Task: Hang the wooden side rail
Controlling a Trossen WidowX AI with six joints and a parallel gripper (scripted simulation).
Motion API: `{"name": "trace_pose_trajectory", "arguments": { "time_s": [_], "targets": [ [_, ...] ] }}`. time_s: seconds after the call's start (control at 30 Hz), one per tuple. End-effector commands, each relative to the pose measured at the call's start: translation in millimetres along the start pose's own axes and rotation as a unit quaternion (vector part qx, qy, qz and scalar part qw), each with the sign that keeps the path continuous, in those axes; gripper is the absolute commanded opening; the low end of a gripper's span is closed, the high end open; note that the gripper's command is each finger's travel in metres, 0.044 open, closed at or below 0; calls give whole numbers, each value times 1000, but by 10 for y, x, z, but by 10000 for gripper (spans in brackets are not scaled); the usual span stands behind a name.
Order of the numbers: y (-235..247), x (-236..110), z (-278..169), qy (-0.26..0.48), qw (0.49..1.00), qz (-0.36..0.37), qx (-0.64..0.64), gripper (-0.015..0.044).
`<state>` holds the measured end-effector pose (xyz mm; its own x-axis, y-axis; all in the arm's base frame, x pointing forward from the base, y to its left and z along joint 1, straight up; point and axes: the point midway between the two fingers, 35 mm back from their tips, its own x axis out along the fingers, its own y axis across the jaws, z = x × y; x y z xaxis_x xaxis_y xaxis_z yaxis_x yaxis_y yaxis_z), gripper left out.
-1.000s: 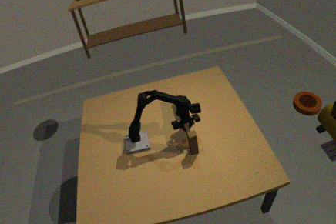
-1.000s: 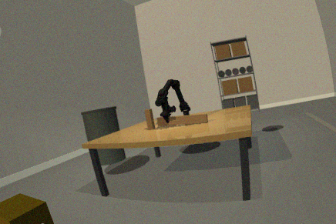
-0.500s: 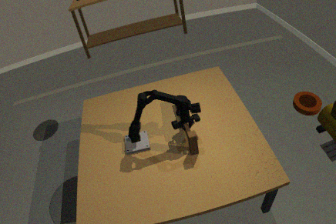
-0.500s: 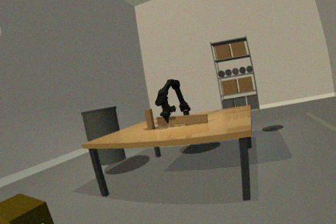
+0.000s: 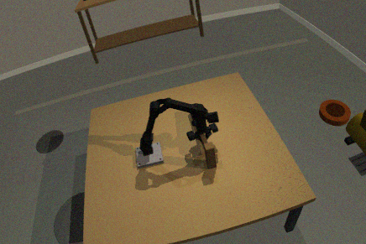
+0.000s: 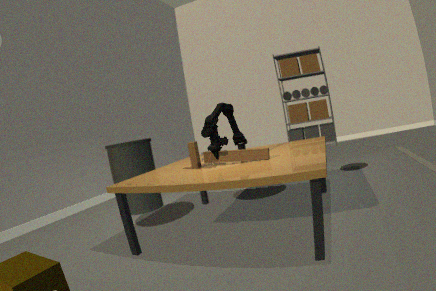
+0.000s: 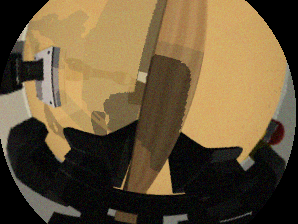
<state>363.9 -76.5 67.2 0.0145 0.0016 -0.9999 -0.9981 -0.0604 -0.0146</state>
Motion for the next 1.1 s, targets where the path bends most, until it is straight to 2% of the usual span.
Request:
{"name": "trace_pose_trajectory", "arguments": {
  "time_s": [0.0, 1.07],
  "targets": [
    [-12, -57, -7, 2, 1000, -7, -5, 0],
    [2, -35, -37, 2, 1000, -7, -5, 0]
  ]
}}
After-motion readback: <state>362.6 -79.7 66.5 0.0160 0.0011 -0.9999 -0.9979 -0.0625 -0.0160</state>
